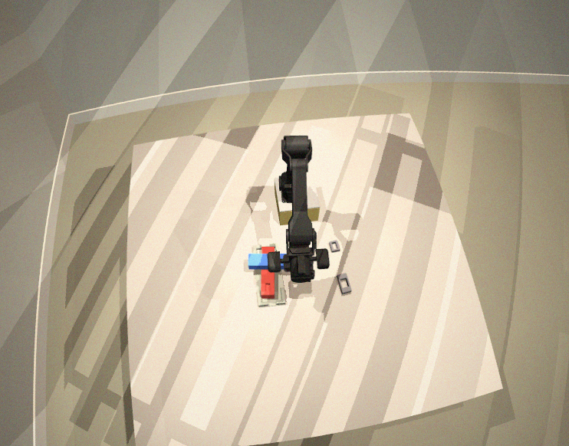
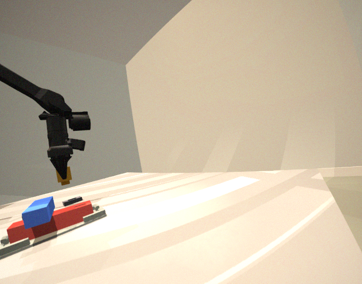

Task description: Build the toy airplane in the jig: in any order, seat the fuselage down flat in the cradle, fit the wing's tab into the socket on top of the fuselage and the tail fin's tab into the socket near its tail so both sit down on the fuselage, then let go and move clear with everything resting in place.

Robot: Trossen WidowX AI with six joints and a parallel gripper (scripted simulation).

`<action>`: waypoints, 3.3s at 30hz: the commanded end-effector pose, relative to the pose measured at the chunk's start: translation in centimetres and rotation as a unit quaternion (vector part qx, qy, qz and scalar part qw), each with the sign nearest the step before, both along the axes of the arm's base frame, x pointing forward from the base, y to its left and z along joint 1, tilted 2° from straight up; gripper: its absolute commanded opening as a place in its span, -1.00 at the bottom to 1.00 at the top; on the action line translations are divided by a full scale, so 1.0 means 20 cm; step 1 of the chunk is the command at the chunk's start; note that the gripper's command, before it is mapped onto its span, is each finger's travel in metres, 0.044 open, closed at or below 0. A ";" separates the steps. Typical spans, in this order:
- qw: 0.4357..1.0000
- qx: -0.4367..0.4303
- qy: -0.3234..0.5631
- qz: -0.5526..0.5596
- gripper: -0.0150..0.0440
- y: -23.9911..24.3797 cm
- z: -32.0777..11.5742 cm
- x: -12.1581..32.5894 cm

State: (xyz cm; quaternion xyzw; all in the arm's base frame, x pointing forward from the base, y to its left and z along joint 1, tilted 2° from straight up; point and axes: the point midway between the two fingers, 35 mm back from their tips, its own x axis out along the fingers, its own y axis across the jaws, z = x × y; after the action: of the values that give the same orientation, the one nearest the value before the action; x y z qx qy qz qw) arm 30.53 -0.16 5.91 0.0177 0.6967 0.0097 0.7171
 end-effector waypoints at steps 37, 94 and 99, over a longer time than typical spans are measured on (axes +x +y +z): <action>1.000 -0.010 -0.001 -0.029 -0.27 -0.51 -0.10 0.11; 1.000 -0.008 0.000 -0.030 -0.49 -0.51 -0.29 0.12; 1.000 -0.008 0.000 -0.030 -0.31 -0.51 -0.29 0.12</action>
State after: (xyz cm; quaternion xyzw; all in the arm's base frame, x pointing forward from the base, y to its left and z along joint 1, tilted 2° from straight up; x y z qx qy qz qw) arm 32.84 -10.34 0.00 0.0329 0.6960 -0.0174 0.7171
